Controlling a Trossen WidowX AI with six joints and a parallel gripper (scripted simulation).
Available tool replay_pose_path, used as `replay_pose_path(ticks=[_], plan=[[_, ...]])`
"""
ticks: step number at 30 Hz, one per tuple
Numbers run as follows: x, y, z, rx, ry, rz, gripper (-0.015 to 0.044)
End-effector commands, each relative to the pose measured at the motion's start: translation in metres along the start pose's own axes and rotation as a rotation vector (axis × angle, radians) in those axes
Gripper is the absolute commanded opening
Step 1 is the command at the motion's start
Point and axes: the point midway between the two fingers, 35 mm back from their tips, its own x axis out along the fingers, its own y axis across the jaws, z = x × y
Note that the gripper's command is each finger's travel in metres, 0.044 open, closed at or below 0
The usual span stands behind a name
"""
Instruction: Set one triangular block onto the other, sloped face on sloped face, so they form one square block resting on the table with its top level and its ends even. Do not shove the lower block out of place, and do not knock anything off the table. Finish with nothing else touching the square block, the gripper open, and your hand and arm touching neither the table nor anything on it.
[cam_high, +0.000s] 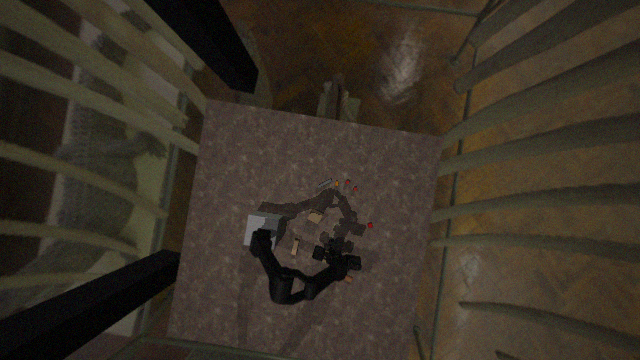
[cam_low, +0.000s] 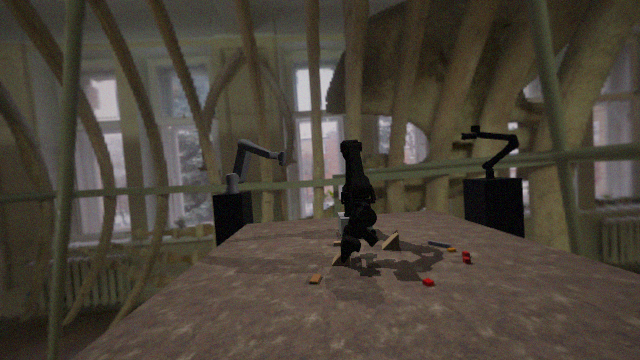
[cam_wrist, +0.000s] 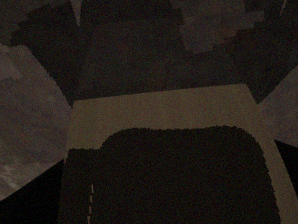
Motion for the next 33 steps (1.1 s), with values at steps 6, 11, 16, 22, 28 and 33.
replay_pose_path(ticks=[6, 11, 16, 22, 28, 33], plan=[[-0.006, 0.000, -0.016, 0.002, -0.218, -0.002, 0.0000], [-0.008, 0.000, -0.025, 0.002, -0.347, -0.002, 0.0000], [-0.008, 0.000, -0.034, 0.001, -0.475, -0.002, 0.0000], [-0.008, 0.000, -0.045, 0.000, -0.629, -0.002, 0.0000], [-0.005, 0.000, -0.056, 0.000, -0.783, -0.002, 0.0000], [-0.002, 0.000, -0.065, -0.001, -0.912, -0.001, 0.0000]])
